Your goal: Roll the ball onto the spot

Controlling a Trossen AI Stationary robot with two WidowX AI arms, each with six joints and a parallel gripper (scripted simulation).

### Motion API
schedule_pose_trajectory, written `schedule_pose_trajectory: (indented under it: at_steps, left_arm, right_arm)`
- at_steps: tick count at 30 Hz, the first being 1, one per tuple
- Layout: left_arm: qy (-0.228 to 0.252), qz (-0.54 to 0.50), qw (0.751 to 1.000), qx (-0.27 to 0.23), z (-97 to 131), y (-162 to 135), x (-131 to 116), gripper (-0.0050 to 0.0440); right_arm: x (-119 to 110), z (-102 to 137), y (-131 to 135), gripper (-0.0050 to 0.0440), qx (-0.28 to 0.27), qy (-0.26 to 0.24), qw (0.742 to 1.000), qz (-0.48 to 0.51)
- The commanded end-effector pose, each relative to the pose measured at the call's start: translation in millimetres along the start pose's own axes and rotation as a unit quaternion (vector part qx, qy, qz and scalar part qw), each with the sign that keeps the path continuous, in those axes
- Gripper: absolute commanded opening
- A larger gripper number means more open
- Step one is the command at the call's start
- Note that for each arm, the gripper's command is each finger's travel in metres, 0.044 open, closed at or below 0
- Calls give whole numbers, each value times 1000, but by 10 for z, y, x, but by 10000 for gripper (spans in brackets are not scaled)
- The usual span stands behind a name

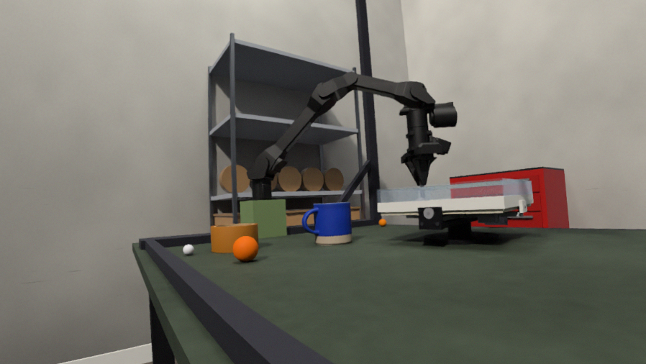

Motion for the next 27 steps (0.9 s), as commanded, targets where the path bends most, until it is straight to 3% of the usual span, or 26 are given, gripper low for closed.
schedule_pose_trajectory:
  at_steps: [1,6,27]
  left_arm:
    - [-2,-11,1000,0,4,-15,60,400]
    - [-2,-11,1000,0,4,-15,60,400]
    - [-2,-11,1000,0,4,-15,60,400]
  right_arm:
    - [77,162,0,-50,-5,-25,1000,2]
    - [67,240,-2,-50,-7,-34,999,2]
    - [72,179,-15,-50,-5,-25,1000,3]
Point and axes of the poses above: on each arm, the point midway between the two fingers, 35 mm back from their tips, its own z axis back along the fingers, its own y axis across the jaws, x = y × z, the point moved 2 cm from there along z, back along the fingers, and after that the axes turned 7 degrees about z, right-handed, at the moved point
